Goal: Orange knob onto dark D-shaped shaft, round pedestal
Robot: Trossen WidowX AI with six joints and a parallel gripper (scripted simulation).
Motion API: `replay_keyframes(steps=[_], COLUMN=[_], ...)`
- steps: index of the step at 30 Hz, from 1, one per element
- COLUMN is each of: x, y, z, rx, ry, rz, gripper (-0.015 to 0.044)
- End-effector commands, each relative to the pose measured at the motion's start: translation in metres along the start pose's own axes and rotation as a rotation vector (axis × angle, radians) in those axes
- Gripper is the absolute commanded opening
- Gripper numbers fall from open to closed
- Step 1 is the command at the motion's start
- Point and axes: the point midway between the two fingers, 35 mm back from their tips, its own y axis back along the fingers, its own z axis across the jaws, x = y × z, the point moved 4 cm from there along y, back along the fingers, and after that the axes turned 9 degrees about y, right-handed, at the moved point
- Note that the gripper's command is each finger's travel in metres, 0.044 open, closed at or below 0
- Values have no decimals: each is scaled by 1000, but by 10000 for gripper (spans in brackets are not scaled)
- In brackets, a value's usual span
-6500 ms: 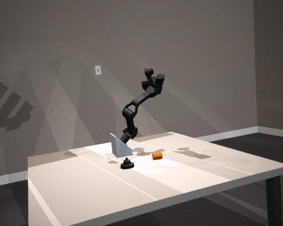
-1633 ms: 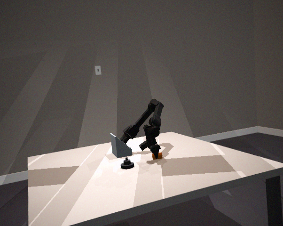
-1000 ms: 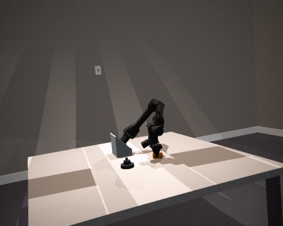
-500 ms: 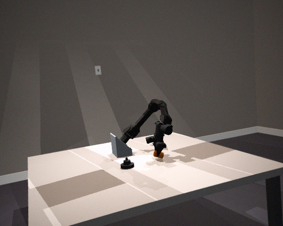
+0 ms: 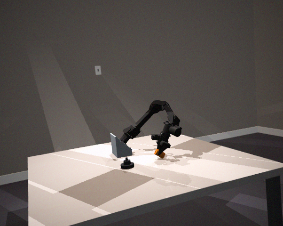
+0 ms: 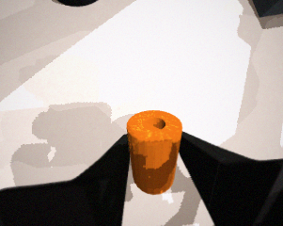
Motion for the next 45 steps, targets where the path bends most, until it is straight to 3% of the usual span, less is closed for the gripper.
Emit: replay_keyframes(steps=[1,27,45], x=[6,50,58], y=[3,8,12], z=[1,8,8], rx=[12,83,66], ry=[-4,-3,2], rz=[-73,-514,-521], gripper=[181,181,181])
